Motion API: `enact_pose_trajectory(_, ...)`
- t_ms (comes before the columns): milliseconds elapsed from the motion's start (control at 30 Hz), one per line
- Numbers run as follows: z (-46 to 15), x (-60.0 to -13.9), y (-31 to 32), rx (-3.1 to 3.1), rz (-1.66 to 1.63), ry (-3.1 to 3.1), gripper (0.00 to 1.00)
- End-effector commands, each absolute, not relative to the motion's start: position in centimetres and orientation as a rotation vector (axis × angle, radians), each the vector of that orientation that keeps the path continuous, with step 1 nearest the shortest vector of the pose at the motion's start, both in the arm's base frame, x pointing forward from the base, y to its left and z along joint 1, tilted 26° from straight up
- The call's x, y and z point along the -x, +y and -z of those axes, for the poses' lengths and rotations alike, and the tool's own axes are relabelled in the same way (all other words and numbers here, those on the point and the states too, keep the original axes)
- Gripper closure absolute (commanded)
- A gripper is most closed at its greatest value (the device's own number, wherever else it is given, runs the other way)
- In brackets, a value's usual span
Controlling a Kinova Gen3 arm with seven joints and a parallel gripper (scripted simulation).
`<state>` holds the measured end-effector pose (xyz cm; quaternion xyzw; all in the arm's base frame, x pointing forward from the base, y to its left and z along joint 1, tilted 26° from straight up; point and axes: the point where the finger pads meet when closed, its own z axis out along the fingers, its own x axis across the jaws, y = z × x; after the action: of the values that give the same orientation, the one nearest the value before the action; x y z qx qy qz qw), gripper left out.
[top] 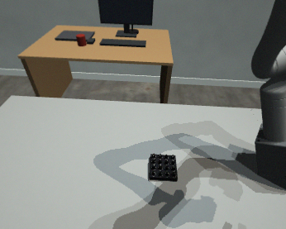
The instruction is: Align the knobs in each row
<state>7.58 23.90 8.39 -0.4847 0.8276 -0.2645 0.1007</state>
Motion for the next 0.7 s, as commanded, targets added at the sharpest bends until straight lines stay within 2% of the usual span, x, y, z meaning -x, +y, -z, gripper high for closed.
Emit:
enact_pose_trajectory(0,-8.3,-8.2,24.1,1.429,0.777,2.446,0.0)
enact_pose_trajectory(233,-7.8,-12.8,25.2,1.453,0.742,2.415,0.0)
enact_pose_trajectory(300,-7.8,-12.8,25.2,1.453,0.742,2.415,0.0)
enact_pose_trajectory(667,-6.8,-25.9,24.8,1.567,0.703,2.302,0.0)
